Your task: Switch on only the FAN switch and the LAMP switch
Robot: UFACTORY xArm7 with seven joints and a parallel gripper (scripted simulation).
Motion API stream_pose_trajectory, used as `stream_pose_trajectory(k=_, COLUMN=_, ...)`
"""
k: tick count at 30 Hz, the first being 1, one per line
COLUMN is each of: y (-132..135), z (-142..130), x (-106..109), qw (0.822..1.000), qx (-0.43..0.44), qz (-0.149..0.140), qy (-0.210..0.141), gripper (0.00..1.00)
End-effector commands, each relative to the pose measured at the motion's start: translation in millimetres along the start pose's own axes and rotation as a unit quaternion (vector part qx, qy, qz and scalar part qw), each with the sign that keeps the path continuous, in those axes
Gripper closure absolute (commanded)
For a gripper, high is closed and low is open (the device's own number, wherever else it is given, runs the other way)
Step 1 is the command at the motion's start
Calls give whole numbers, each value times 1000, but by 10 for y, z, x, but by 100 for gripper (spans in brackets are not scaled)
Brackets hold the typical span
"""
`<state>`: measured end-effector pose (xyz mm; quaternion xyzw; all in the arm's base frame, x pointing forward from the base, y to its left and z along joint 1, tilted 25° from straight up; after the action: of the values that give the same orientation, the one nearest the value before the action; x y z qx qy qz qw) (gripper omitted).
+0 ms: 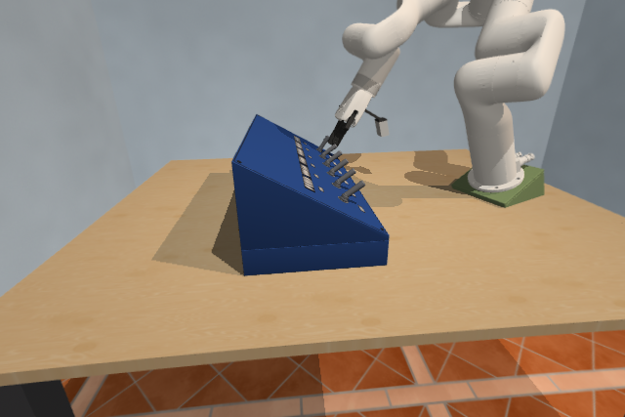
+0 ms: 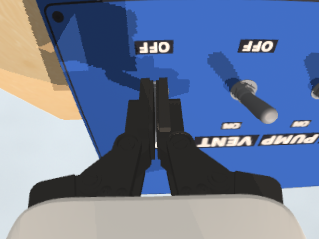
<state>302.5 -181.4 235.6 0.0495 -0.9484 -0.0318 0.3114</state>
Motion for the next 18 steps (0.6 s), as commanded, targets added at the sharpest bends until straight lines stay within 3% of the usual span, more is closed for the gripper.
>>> stream_pose_trajectory(k=1, y=-7, z=-33, x=4, qw=1000, qx=0, qz=1, qy=0, gripper=100)
stream_pose_trajectory(k=18, y=-14, z=-107, x=4, qw=1000, qx=0, qz=1, qy=0, gripper=100)
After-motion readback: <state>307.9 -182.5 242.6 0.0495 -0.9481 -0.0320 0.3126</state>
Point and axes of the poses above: the point where the finger pads meet when closed, its own x axis back along the fingers, its own y axis across the jaws, z = x × y, the point moved 4 cm from there along x, back along the fingers, and after that the axes turned 5 degrees about x, right-handed, at the moved point
